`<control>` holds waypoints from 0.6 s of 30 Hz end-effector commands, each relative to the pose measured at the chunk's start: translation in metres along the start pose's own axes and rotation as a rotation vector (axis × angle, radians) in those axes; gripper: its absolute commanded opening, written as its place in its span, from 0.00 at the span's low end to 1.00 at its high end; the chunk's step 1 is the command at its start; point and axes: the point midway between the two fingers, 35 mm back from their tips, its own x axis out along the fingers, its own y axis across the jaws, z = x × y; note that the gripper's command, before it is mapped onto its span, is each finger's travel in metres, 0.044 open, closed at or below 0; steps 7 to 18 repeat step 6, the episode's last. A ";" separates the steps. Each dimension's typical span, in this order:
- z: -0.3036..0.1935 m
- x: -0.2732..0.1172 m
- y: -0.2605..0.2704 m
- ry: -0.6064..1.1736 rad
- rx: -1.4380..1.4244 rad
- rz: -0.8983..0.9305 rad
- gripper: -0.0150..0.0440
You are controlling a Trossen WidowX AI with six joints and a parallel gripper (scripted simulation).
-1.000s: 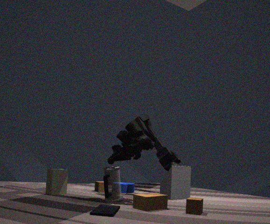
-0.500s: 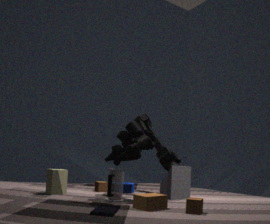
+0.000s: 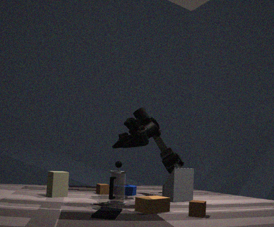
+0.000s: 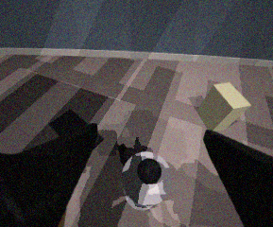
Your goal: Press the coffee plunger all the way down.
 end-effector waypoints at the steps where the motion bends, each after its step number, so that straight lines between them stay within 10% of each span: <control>1: 0.007 -0.011 -0.006 0.000 0.005 -0.012 1.00; 18: 0.007 -0.011 -0.006 0.000 0.005 -0.012 1.00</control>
